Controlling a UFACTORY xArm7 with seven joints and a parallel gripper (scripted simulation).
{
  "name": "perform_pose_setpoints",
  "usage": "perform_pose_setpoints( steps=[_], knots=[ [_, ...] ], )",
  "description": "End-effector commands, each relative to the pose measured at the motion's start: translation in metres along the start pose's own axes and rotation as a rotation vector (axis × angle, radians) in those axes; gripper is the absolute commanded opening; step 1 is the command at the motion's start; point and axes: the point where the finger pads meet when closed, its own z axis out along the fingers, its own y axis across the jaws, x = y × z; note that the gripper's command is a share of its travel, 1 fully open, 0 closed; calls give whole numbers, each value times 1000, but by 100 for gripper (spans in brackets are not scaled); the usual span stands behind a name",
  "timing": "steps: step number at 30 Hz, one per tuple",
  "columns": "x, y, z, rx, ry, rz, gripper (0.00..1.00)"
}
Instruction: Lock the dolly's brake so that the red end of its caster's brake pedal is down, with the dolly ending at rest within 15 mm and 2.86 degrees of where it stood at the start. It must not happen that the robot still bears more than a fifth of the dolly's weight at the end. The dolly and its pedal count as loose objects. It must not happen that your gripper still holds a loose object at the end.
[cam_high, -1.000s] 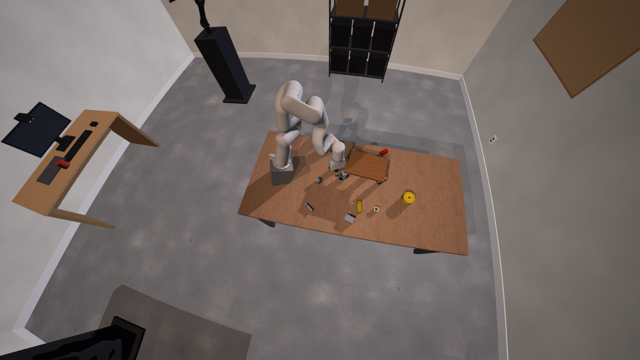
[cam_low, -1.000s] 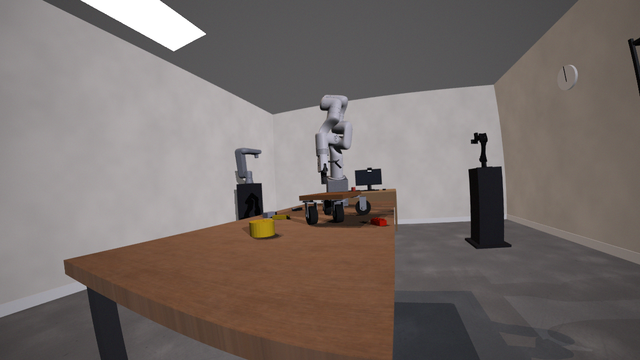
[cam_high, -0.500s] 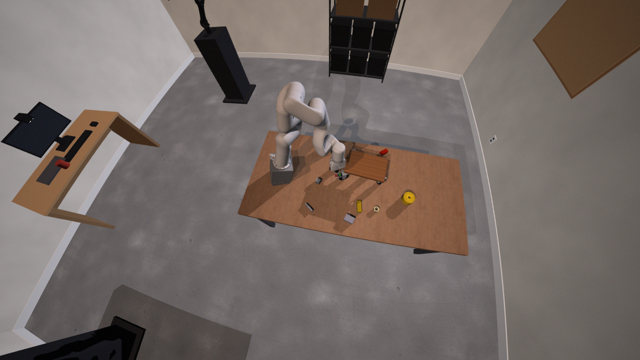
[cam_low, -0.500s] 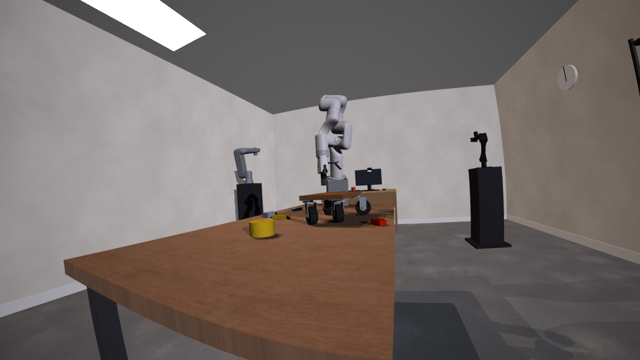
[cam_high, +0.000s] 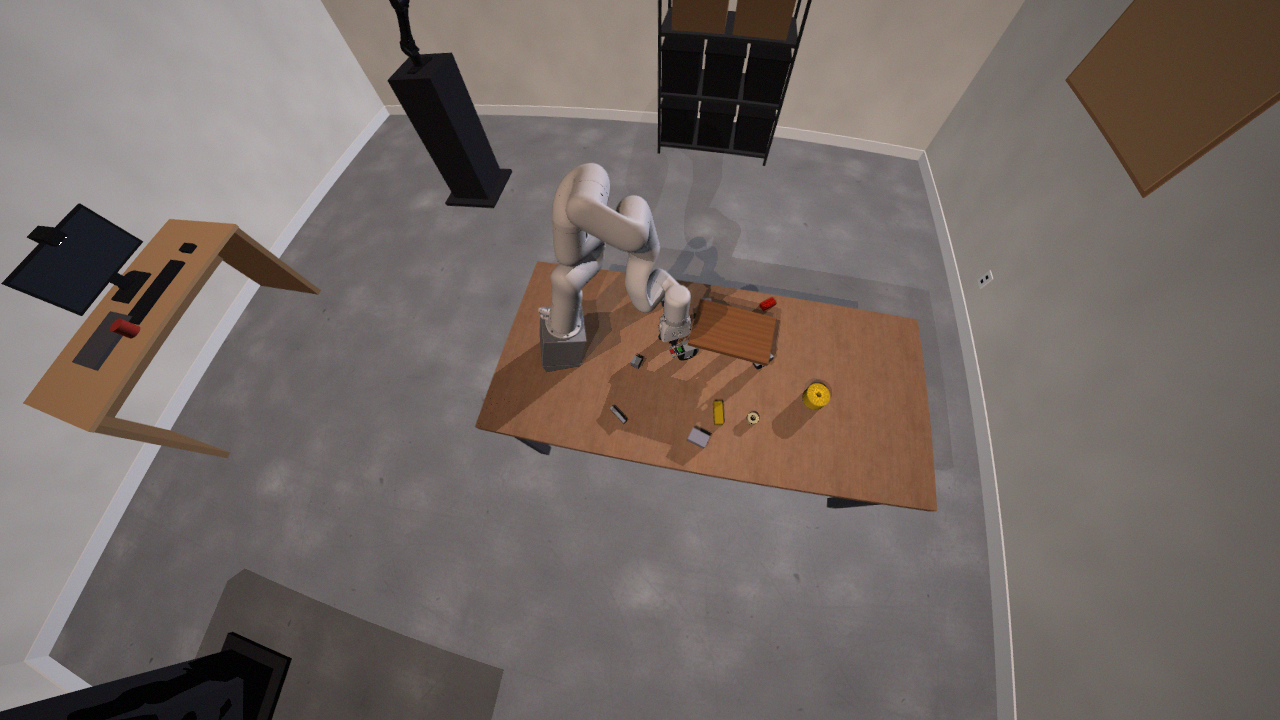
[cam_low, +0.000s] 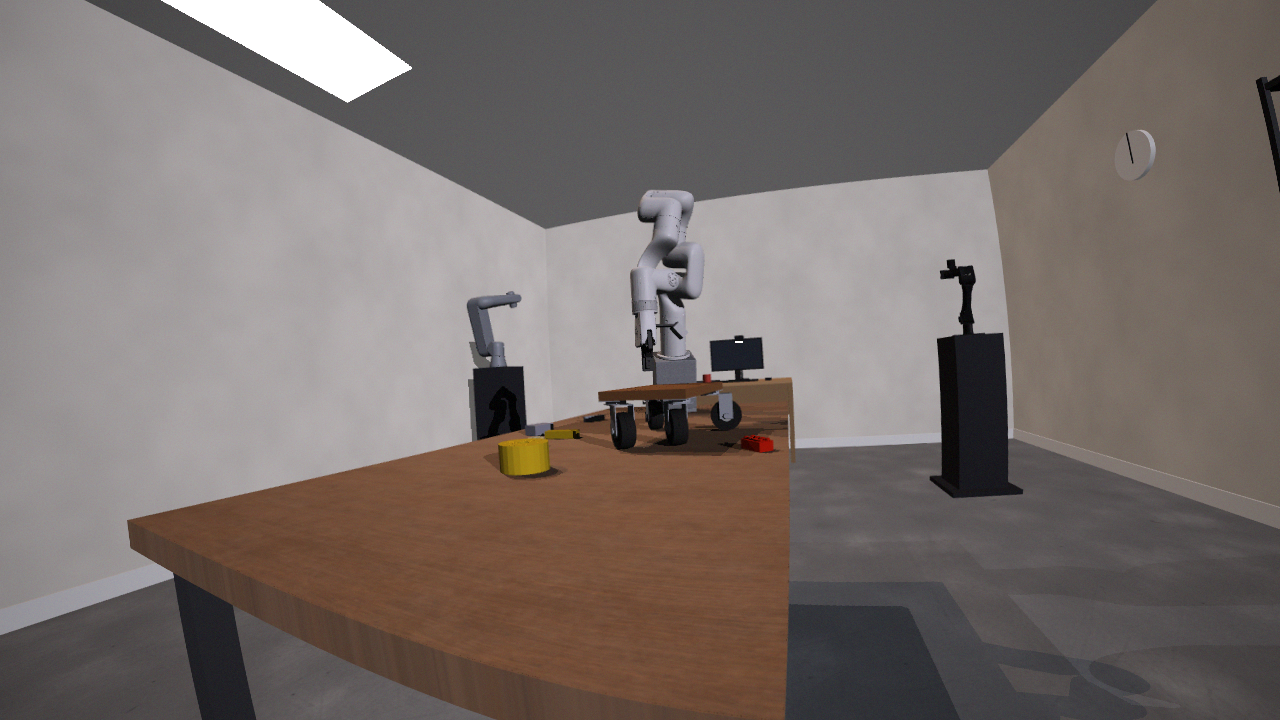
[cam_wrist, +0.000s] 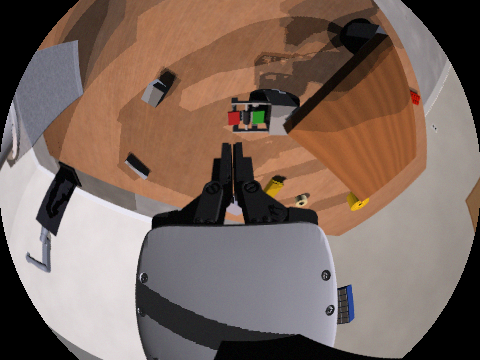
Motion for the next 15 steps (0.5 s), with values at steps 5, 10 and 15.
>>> perform_pose_setpoints(
  steps=[5,10,15],
  knots=[
    [-1,1,-1,-2,-2,0,0],
    [-1,1,1,-2,-2,0,0],
    [-1,1,3,-3,-2,0,0]
  ],
)
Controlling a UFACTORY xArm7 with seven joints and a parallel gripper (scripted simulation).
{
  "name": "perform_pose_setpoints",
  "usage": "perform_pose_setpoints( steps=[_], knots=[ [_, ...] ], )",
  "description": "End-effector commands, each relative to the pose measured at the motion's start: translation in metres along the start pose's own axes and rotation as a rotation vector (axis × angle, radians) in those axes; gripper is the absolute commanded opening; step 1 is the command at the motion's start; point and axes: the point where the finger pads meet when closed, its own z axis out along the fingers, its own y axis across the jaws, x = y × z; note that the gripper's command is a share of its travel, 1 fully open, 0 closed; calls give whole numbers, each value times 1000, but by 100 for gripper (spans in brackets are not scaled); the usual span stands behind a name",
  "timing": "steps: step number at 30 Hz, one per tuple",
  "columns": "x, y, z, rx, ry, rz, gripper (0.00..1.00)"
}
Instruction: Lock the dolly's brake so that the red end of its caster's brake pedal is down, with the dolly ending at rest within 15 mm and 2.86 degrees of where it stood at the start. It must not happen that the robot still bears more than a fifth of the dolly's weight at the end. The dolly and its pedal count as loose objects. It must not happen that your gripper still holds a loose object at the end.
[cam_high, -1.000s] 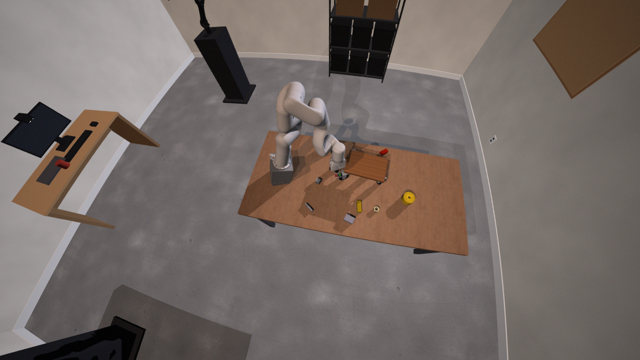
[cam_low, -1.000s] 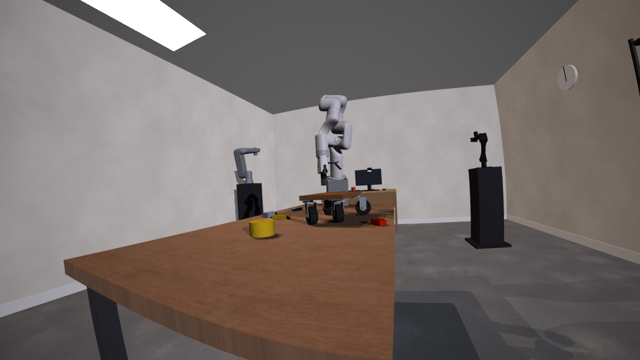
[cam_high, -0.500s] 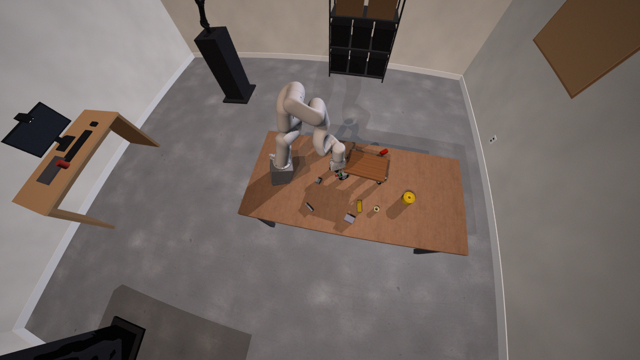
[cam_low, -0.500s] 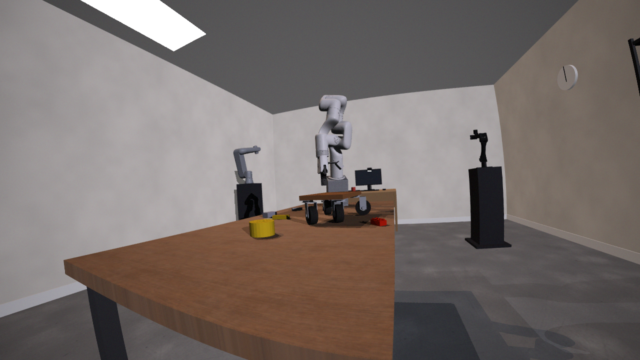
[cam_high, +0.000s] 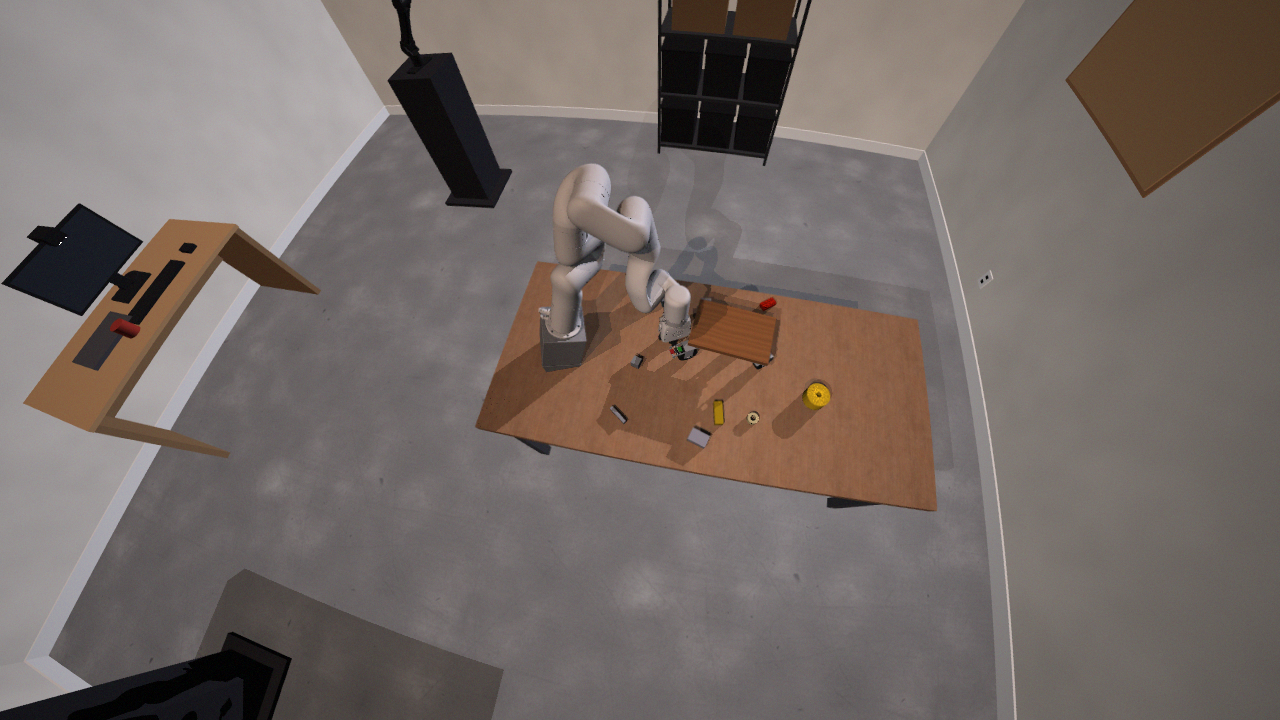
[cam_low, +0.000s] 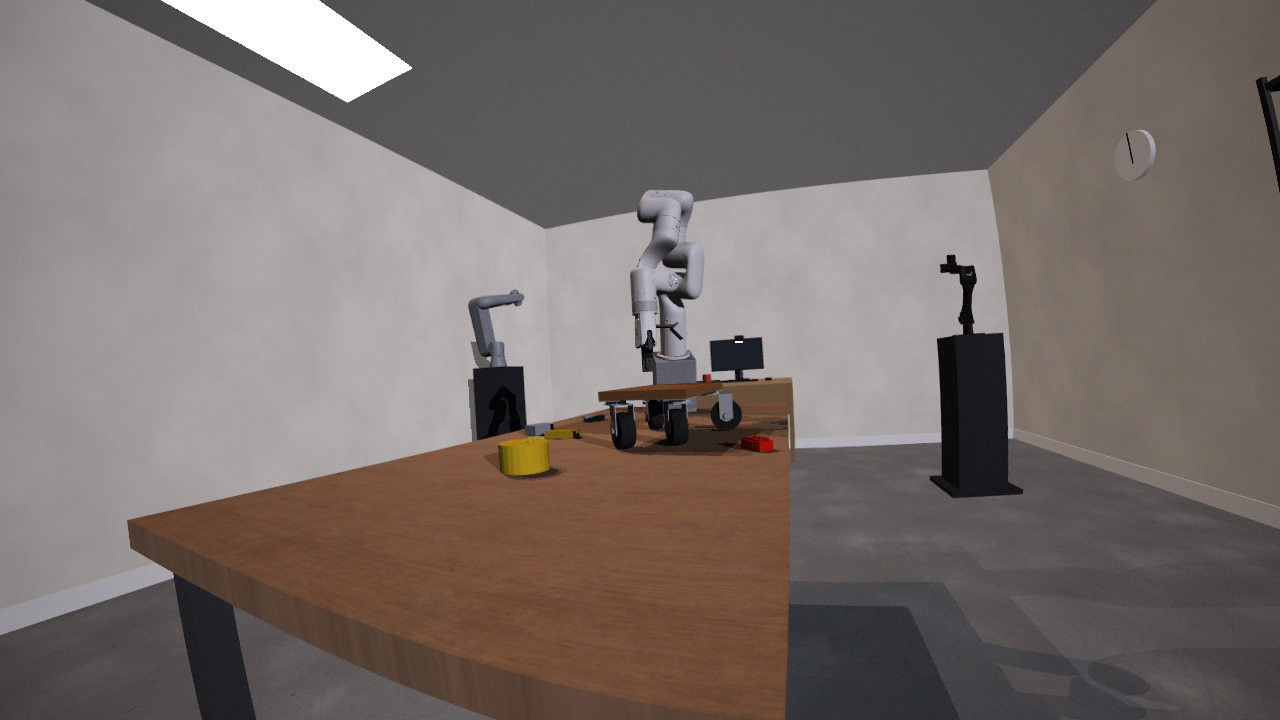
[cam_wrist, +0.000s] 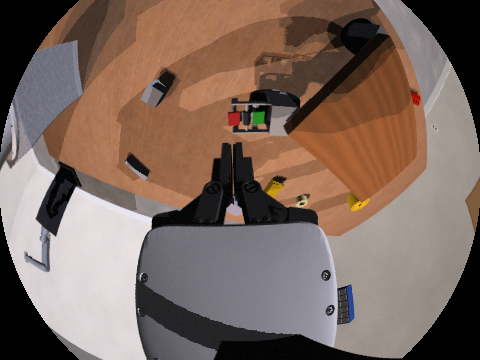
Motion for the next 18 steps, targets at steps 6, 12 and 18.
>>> perform_pose_setpoints(
  steps=[6,12,18],
  knots=[
    [-1,1,8,-3,-2,0,0],
    [-1,1,19,-3,-2,0,0],
    [-1,1,27,-3,-2,0,0]
  ],
)
